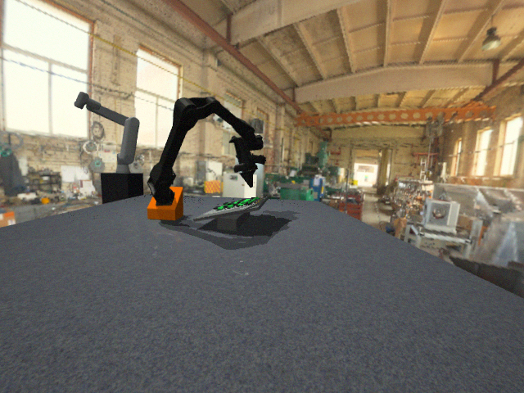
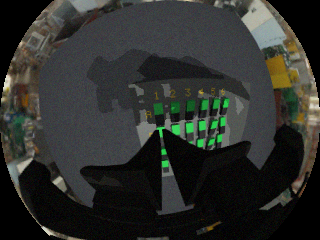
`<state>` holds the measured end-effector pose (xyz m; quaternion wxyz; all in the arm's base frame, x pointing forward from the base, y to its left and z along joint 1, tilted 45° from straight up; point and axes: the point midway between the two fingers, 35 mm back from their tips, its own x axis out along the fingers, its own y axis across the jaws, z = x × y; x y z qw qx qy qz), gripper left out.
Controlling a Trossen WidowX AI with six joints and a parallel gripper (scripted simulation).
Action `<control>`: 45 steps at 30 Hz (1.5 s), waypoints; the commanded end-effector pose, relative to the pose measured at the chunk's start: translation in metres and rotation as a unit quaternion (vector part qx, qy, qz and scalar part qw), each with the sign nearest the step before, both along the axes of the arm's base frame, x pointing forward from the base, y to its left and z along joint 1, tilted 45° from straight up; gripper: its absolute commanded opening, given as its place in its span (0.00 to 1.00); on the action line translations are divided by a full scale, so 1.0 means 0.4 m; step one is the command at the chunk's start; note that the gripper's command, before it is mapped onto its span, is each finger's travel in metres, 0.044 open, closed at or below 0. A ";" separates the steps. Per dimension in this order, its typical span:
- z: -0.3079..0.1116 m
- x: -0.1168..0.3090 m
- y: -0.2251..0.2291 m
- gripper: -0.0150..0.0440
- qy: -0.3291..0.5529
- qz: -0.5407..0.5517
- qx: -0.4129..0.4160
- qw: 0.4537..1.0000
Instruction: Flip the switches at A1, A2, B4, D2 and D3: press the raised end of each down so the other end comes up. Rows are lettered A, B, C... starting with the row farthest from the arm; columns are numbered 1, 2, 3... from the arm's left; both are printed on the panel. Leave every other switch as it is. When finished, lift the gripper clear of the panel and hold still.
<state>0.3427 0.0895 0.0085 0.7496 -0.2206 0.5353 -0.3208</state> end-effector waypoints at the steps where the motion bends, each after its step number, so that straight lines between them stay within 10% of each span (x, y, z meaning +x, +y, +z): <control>1: -0.026 -0.001 -0.034 0.25 0.004 0.000 -0.008 1.000; 45: -0.065 0.011 -0.078 0.25 0.003 0.000 -0.008 1.000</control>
